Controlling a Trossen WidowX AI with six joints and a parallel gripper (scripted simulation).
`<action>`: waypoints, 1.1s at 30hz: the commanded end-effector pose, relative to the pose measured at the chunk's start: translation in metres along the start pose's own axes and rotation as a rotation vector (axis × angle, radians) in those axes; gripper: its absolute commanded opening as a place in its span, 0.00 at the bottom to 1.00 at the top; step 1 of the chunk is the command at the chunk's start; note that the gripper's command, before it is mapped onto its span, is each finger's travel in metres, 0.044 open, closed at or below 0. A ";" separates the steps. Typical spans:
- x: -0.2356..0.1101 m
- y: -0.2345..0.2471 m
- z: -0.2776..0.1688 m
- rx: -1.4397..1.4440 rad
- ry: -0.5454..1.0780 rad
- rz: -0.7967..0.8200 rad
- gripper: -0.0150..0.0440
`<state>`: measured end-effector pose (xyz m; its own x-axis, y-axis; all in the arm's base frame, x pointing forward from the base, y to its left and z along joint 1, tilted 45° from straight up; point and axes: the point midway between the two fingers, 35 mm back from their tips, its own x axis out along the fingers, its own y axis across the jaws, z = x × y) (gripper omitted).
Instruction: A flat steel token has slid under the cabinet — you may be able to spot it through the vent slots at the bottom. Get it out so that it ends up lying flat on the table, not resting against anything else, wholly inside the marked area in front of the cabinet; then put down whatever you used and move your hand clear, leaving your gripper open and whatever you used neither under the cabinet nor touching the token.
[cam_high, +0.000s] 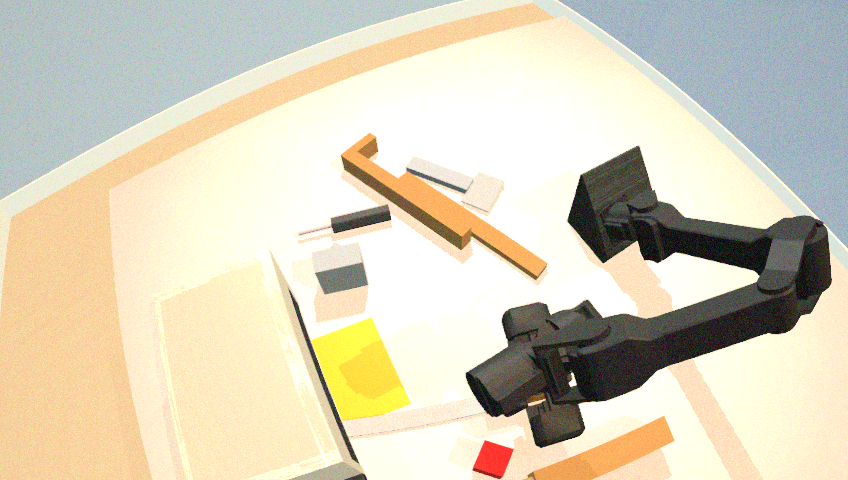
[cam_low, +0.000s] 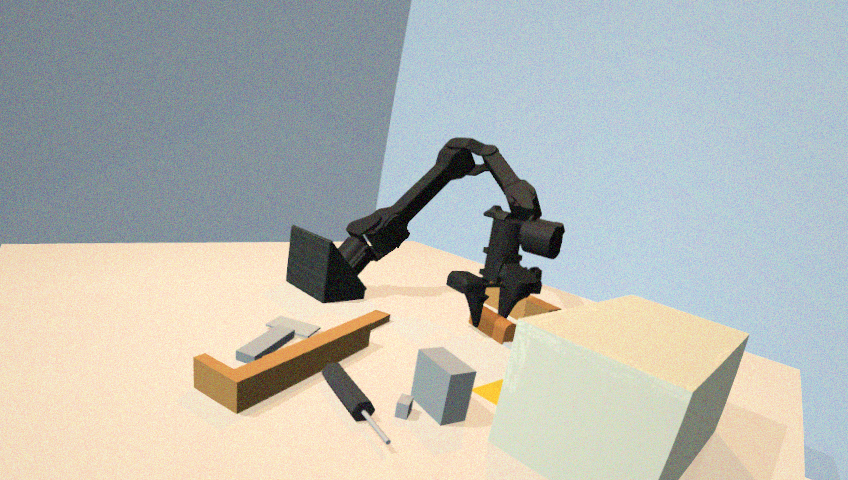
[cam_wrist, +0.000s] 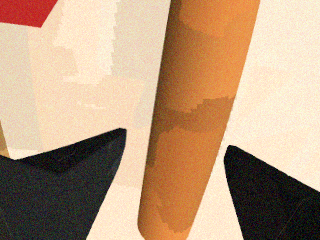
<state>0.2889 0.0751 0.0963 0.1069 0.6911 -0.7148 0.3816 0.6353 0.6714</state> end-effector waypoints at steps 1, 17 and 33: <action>0.002 0.000 -0.006 0.003 0.005 0.002 0.71; 0.001 0.000 -0.005 0.000 0.001 0.000 0.39; -0.001 0.000 -0.017 0.002 0.003 0.001 0.25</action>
<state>0.2764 0.0798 0.0991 0.1044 0.6919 -0.7144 0.3811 0.6357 0.6713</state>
